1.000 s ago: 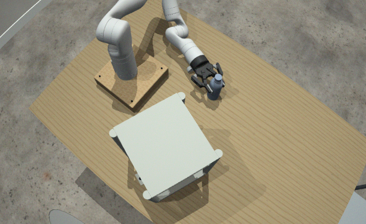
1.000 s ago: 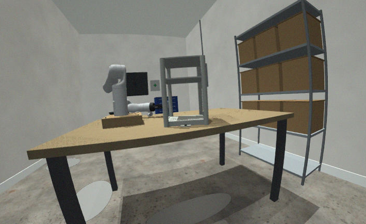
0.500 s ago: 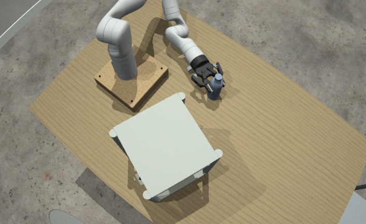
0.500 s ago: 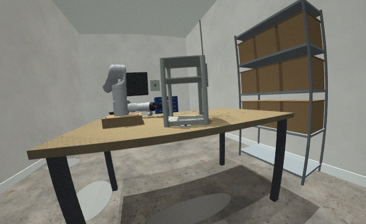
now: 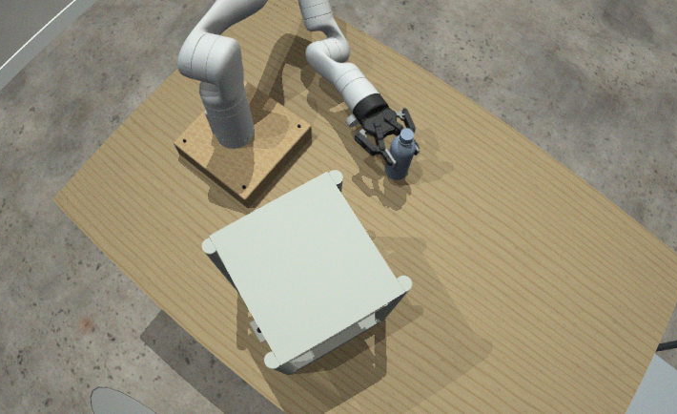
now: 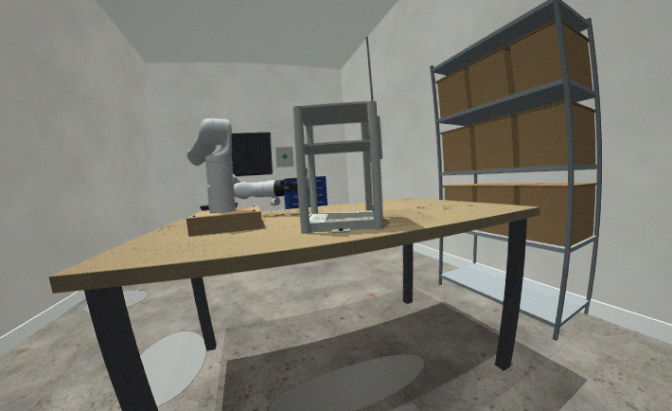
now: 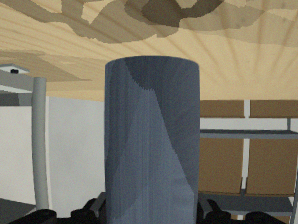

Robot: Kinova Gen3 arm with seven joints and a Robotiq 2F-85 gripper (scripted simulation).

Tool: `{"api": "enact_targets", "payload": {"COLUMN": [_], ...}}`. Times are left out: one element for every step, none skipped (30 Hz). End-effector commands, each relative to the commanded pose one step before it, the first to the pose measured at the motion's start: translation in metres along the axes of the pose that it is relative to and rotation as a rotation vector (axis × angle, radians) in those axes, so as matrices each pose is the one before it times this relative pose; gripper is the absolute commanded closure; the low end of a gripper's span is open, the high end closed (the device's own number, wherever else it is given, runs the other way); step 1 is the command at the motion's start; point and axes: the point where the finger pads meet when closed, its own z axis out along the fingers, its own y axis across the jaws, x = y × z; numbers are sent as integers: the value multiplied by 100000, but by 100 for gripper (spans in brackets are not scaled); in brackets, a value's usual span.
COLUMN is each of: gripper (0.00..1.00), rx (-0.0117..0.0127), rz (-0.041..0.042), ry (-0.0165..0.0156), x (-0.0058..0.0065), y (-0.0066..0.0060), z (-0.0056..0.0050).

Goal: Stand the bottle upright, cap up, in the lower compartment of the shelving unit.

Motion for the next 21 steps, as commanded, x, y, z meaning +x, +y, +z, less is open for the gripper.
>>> {"api": "enact_targets", "payload": {"gripper": [100, 100, 100, 100, 100, 100, 100, 100, 100, 100, 100, 100, 100, 100, 100, 100, 100, 100, 100, 100, 100], "rx": [9, 0, 0, 1, 0, 0, 0, 0, 0, 0, 0, 0, 0, 0, 0, 0, 0, 0, 0, 0, 0], "rz": [860, 0, 0, 0, 0, 0, 0, 0, 0, 0, 0, 0, 0, 0, 0, 0, 0, 0, 0, 0, 0], "ry": [428, 0, 0, 0, 0, 0, 0, 0, 0, 0, 0, 0, 0, 0, 0, 0, 0, 0, 0, 0, 0], "x": [-811, 0, 0, -181, -152, -124, -96, -69, -45, -25, -10, -1, 0, 0, 0, 0, 0, 0, 0, 0, 0], "y": [92, 0, 0, -1, 0, 0, 0, 0, 0, 0, 0, 0, 0, 0, 0, 0, 0, 0, 0, 0, 0], "z": [-204, 0, 0, 0, 0, 0, 0, 0, 0, 0, 0, 0, 0, 0, 0, 0, 0, 0, 0, 0, 0]}}
